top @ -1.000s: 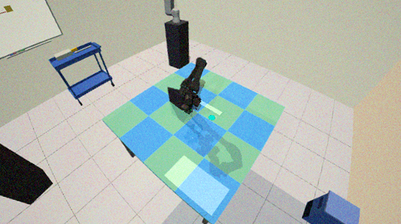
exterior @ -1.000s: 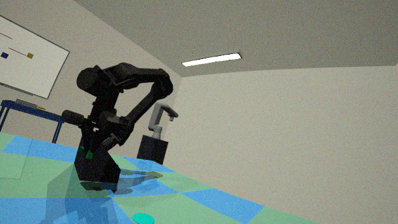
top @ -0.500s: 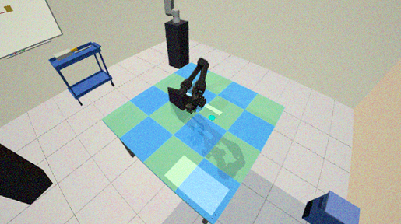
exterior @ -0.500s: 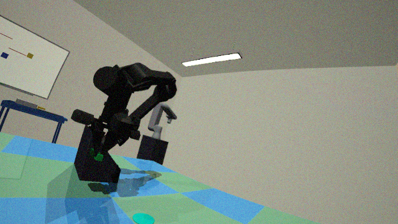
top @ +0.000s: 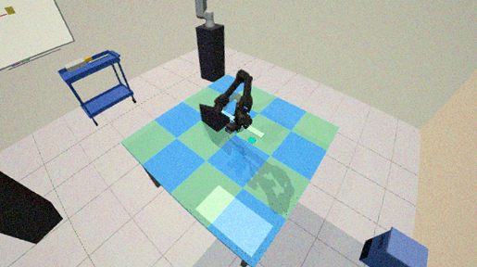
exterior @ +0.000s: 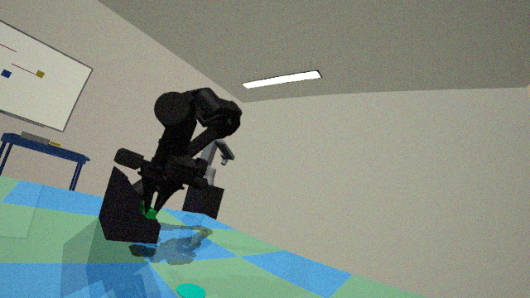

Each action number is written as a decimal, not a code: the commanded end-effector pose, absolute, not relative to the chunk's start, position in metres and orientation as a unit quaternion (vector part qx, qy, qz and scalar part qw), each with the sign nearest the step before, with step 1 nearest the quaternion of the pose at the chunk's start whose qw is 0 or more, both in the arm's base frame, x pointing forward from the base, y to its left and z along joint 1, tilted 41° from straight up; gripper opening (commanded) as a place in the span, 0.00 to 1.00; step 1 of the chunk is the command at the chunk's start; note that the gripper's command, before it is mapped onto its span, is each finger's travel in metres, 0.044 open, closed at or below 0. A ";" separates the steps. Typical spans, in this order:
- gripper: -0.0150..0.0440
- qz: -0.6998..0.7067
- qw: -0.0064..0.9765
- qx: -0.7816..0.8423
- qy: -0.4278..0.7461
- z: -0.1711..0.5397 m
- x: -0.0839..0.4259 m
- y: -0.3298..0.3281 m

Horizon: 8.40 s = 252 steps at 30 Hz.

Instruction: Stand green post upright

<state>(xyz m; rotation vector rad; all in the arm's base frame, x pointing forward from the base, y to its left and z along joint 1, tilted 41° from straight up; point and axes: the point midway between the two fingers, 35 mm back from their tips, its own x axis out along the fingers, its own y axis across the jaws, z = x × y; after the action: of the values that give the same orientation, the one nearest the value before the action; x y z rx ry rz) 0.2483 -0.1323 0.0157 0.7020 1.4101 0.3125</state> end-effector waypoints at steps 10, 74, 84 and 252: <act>0.29 0.106 0.680 0.351 0.634 0.041 0.280 -0.118; 0.29 -0.029 0.701 0.359 0.616 0.049 0.333 -0.082; 0.29 -0.051 0.718 0.343 0.603 0.042 0.335 -0.083; 0.29 -0.254 0.902 0.325 0.125 0.064 0.318 -0.058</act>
<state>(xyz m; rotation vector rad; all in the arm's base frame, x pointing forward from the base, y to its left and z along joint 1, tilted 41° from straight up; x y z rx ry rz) 0.3211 -0.0587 0.0612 0.6597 0.2855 -0.5232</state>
